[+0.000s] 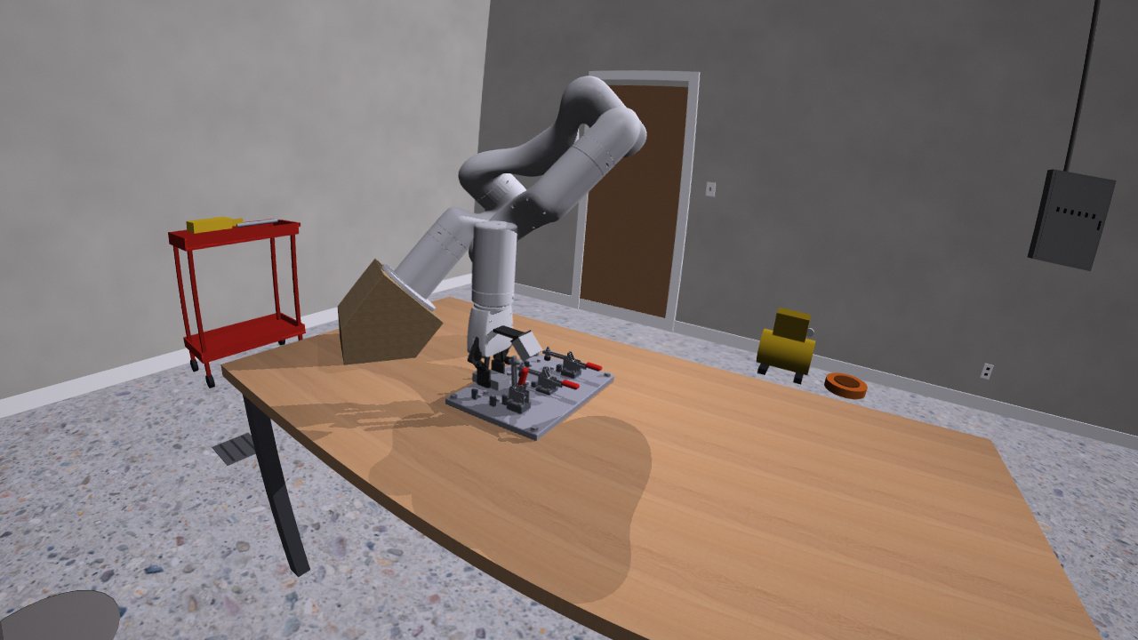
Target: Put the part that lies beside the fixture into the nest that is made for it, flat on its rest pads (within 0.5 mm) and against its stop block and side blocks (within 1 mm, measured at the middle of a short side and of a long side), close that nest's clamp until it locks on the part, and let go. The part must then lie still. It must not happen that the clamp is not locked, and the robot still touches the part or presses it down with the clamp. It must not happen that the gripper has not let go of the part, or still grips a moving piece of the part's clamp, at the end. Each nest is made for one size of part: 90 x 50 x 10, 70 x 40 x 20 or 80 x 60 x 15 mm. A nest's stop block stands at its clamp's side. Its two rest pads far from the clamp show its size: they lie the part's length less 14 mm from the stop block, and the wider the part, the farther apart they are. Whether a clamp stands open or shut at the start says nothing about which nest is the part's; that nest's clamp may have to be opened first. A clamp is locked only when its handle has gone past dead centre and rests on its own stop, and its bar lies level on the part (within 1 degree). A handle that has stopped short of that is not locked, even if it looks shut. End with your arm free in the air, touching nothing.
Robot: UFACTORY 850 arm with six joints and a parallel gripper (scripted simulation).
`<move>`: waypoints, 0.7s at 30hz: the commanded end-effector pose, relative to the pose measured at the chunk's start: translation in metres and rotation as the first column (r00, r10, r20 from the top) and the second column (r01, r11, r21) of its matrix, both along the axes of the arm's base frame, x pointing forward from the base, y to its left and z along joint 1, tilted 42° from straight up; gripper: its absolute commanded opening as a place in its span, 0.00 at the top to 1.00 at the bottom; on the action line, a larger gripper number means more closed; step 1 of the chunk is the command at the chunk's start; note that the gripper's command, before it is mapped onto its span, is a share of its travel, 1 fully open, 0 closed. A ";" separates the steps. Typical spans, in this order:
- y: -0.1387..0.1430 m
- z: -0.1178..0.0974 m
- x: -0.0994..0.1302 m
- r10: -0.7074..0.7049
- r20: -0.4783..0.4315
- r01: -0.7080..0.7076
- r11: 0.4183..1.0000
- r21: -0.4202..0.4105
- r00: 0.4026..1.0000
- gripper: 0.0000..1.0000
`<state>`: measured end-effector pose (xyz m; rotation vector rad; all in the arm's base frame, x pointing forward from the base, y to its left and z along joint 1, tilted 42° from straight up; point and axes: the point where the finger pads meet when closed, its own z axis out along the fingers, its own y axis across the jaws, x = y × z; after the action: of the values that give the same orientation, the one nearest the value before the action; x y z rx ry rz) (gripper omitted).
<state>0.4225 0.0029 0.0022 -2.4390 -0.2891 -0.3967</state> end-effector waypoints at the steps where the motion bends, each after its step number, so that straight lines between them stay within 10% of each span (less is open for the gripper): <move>1: 0.005 -0.006 0.003 -0.001 0.001 0.001 1.000 0.000 1.000 1.00; 21: 0.013 -0.015 0.007 -0.001 0.001 0.001 1.000 0.000 1.000 1.00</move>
<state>0.4288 0.0160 -0.0124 -2.4390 -0.2890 -0.3971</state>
